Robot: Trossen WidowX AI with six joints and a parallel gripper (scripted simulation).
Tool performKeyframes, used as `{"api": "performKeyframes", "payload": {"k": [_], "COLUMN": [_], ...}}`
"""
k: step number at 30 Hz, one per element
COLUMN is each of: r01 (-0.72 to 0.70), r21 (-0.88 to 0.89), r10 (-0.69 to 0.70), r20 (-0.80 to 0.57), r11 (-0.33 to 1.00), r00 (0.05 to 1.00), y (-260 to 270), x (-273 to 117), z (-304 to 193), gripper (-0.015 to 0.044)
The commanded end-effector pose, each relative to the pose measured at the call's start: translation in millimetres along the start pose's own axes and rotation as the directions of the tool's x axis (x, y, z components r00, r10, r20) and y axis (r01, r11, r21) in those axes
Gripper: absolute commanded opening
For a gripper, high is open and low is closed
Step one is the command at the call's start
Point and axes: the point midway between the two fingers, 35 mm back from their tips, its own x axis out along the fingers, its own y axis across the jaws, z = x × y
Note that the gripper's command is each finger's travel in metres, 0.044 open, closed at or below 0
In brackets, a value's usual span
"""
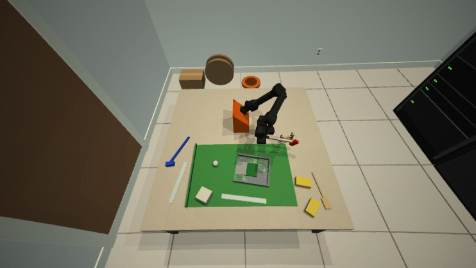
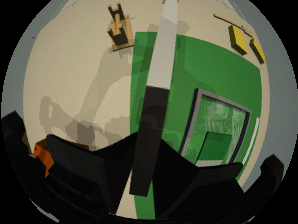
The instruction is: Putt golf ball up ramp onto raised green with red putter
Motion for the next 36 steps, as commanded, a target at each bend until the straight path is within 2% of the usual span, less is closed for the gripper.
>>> {"api": "performKeyframes", "payload": {"k": [1,17,36], "r01": [0.029,0.122,0.18], "r21": [0.136,0.549,0.878], "r10": [-0.025,-0.068,-0.054], "r20": [-0.032,-0.117,-0.174], "r11": [0.99,0.827,0.443], "r00": [0.999,0.991,0.983], "y": [-14.5,-45.0,-36.0], "x": [-9.6,-42.3,-70.2], "z": [-28.2,-130.5,-261.0], "gripper": [0.0,0.0,0.0]}}
